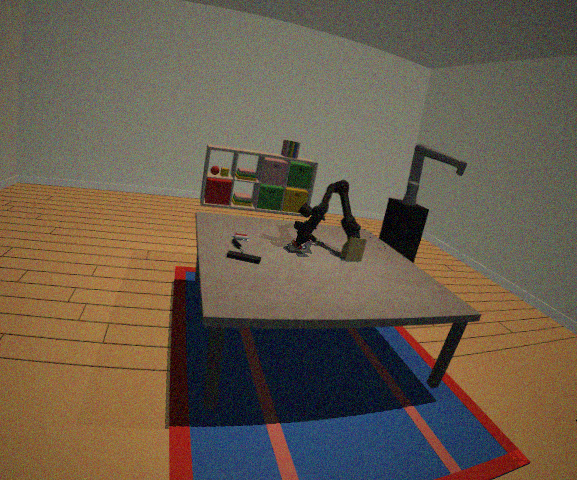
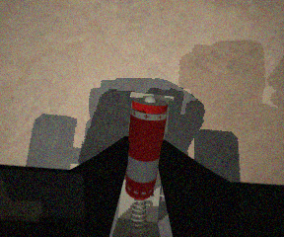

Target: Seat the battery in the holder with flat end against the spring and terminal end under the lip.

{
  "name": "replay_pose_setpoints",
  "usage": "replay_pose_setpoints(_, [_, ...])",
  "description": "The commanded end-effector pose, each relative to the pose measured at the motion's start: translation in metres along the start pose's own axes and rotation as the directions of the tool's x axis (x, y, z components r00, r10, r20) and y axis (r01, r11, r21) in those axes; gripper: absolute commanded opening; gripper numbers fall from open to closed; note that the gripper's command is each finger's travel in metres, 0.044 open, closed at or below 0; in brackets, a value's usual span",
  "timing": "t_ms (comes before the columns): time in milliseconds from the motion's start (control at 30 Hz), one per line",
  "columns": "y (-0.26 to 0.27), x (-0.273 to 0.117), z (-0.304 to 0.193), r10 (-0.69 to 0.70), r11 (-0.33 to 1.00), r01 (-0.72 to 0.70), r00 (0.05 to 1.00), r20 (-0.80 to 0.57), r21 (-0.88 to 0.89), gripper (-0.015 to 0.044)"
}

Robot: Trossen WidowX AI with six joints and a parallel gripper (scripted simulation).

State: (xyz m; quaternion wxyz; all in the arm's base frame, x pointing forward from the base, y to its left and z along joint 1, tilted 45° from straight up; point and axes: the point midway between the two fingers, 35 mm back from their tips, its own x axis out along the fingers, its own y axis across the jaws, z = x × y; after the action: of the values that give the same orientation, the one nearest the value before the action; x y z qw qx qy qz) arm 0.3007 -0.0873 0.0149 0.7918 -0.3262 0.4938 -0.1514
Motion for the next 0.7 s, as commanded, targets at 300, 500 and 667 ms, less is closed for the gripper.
replay_pose_setpoints(300, [-0.001, -0.005, -0.009, 0.000, 1.000, 0.000, 1.000, 0.014, 0.001, 0.0072])
replay_pose_setpoints(500, [-0.001, -0.007, -0.014, 0.002, 1.000, -0.002, 1.000, 0.014, 0.000, 0.0072])
replay_pose_setpoints(667, [-0.001, -0.009, -0.018, 0.005, 1.000, -0.005, 1.000, 0.014, 0.000, 0.0072])
